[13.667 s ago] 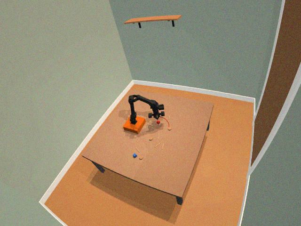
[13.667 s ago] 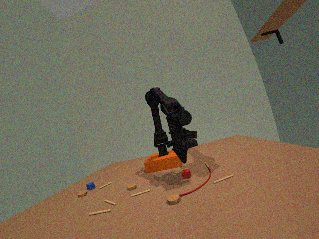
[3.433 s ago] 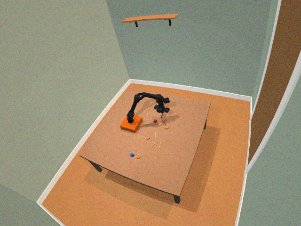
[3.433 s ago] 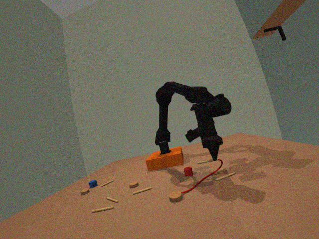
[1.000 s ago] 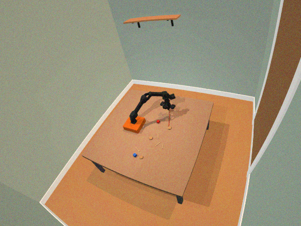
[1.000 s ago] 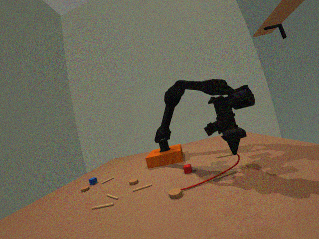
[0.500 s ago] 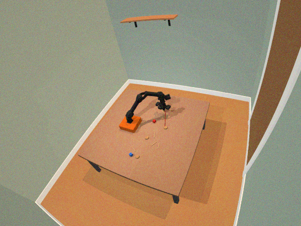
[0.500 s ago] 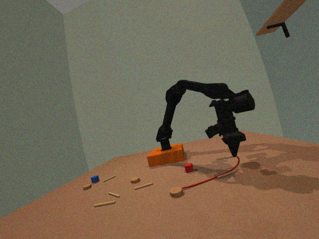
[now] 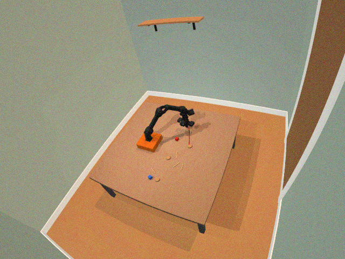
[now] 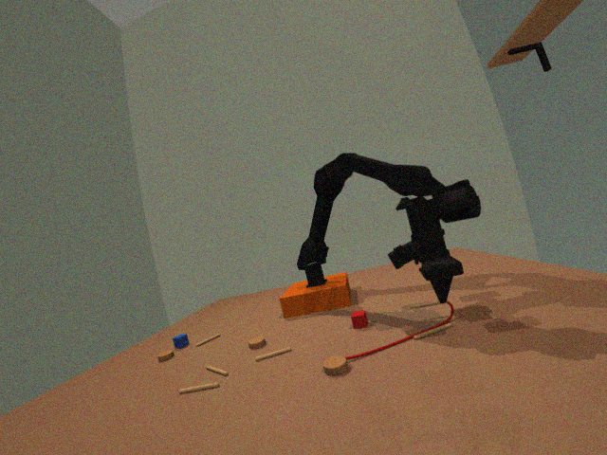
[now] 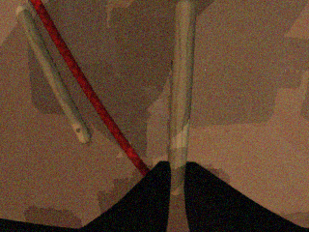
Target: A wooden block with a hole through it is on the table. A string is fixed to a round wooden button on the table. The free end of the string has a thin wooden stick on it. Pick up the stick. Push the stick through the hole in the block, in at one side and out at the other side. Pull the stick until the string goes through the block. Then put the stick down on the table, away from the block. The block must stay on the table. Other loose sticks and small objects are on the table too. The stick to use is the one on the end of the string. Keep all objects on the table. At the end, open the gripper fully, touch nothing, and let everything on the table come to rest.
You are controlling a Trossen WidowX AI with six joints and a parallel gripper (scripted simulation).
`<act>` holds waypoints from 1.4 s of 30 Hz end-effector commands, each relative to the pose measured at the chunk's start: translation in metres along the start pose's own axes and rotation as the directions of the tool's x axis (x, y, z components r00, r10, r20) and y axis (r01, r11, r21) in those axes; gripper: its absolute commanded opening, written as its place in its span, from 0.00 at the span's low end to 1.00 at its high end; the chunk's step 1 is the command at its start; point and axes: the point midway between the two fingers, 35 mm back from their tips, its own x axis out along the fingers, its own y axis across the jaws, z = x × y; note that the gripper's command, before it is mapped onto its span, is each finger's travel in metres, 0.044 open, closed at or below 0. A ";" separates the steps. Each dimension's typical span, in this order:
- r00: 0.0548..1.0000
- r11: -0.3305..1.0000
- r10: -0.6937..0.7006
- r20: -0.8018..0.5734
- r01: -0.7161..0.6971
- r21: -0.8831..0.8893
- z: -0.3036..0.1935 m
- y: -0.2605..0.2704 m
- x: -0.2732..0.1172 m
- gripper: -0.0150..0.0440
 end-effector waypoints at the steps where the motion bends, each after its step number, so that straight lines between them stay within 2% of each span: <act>1: 1.000 1.000 0.003 -0.002 -0.003 0.004 0.002 -0.003 0.002 0.25; 21: 1.000 1.000 0.002 0.000 -0.002 0.004 0.013 -0.020 0.018 0.25; 42: 1.000 1.000 0.002 0.001 -0.002 0.004 0.037 -0.018 0.018 0.25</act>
